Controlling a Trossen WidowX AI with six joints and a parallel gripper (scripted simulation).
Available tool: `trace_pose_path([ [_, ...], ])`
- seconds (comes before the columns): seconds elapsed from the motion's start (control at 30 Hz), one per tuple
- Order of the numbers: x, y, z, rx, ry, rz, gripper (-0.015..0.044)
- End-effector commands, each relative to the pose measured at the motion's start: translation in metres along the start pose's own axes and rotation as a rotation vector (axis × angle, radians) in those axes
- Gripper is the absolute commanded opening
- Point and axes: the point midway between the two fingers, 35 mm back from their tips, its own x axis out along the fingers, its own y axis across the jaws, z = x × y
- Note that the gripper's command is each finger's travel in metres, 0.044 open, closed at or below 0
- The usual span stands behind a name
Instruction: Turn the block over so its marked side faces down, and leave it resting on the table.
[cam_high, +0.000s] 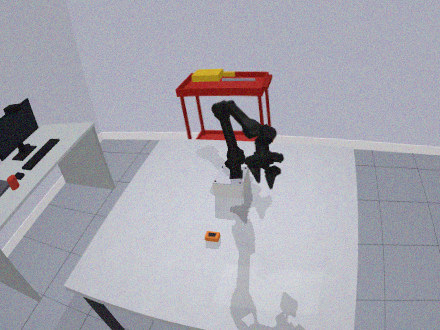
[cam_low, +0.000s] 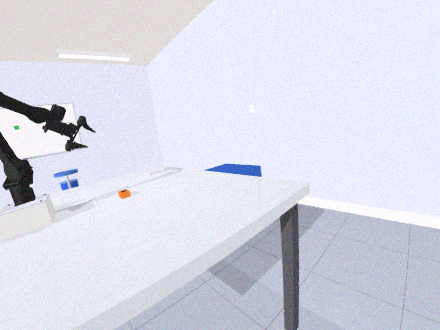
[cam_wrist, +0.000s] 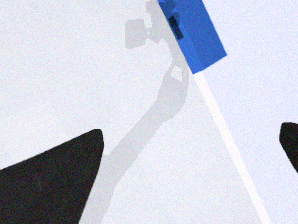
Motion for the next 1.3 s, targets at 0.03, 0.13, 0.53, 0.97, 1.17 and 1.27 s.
trace_pose_path([
  [0.03, 0.054, -0.008, -0.062, 0.159, 0.267, 0.116, 0.044],
  [0.13, 0.078, -0.012, -0.104, 0.273, 0.418, 0.179, 0.044],
  [0.53, 0.114, -0.017, -0.249, 0.902, 0.865, 0.377, 0.044],
  [0.97, 0.133, 0.011, -0.303, 1.125, 1.011, 0.411, 0.044],
  [1.17, 0.141, 0.021, -0.306, 1.125, 1.011, 0.411, 0.044],
  [1.27, 0.142, 0.023, -0.307, 1.125, 1.011, 0.411, 0.044],
])
